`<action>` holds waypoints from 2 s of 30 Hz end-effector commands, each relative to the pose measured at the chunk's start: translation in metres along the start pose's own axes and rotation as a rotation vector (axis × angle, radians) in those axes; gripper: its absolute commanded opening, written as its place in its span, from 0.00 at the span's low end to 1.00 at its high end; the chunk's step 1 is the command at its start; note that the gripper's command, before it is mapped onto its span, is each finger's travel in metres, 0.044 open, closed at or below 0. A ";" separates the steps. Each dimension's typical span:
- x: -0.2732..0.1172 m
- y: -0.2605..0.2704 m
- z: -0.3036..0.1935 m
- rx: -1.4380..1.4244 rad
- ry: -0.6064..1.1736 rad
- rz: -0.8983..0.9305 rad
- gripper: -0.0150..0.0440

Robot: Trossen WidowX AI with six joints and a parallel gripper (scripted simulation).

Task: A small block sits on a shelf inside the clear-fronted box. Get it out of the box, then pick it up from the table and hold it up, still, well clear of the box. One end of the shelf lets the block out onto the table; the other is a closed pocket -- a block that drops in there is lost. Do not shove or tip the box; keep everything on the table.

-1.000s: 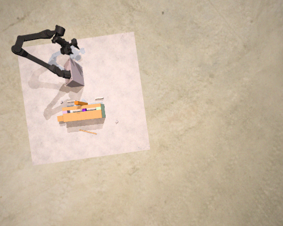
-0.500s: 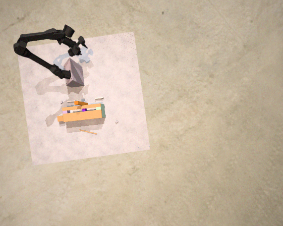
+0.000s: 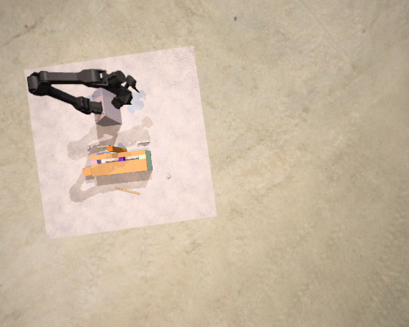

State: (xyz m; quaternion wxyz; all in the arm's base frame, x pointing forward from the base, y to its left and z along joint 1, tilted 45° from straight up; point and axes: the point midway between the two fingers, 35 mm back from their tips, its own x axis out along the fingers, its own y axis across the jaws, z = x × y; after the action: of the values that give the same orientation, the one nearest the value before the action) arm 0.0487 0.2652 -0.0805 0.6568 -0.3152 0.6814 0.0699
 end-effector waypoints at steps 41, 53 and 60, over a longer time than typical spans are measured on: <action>0.101 -0.365 0.113 -0.835 0.446 -0.092 0.93; 0.092 -0.381 0.104 -0.836 0.445 -0.091 0.93; 0.087 -0.390 0.099 -0.837 0.444 -0.091 0.93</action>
State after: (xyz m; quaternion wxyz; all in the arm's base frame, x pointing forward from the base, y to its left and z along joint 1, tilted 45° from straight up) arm 0.3413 -0.0185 -0.0553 0.3145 -0.5875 0.7052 0.2422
